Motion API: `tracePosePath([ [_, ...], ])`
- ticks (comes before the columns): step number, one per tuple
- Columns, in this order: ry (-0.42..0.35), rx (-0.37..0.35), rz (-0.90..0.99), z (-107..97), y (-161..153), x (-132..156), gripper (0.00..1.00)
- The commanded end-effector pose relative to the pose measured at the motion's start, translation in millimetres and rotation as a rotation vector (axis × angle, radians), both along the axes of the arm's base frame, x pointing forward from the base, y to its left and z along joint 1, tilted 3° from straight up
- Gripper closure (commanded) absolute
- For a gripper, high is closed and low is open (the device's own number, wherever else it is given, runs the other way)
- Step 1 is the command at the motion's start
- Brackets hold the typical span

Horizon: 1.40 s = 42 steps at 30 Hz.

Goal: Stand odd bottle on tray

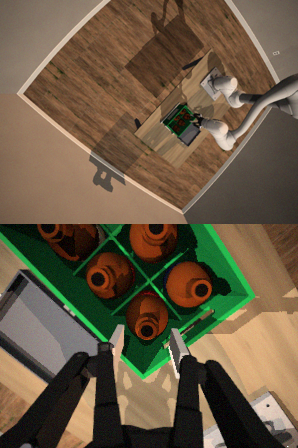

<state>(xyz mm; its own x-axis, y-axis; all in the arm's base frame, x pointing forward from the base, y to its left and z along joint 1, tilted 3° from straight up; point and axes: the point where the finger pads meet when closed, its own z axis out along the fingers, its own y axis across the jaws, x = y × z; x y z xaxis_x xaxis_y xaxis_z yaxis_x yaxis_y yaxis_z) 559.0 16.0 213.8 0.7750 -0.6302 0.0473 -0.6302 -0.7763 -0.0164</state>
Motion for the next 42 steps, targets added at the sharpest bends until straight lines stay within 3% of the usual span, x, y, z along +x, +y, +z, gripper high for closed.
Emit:
tracePosePath([
  [1, 0.0, 0.0, 0.0, 0, 0, 0, 0.62],
  [42, 0.0, 0.0, 0.0, -35, -1, 2, 0.62],
])
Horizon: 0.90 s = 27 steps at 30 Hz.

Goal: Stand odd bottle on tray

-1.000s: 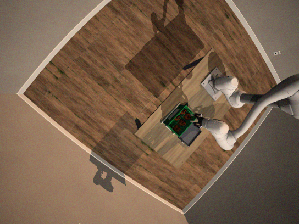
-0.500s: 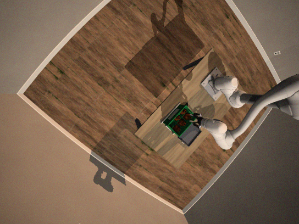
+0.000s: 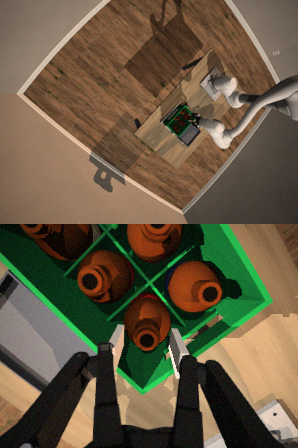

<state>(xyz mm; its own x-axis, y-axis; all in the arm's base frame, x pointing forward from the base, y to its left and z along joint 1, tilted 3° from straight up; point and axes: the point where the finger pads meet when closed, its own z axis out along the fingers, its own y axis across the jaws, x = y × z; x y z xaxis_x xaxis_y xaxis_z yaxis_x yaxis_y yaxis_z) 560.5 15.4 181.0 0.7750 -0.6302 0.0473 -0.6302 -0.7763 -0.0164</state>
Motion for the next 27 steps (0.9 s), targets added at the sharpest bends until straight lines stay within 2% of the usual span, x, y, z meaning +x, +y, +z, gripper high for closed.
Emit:
tracePosePath([
  [1, 0.0, 0.0, 0.0, -2.6, 0.0, 0.1, 0.62],
  [27, 0.0, 0.0, 0.0, -8.4, -0.1, 0.4, 0.62],
])
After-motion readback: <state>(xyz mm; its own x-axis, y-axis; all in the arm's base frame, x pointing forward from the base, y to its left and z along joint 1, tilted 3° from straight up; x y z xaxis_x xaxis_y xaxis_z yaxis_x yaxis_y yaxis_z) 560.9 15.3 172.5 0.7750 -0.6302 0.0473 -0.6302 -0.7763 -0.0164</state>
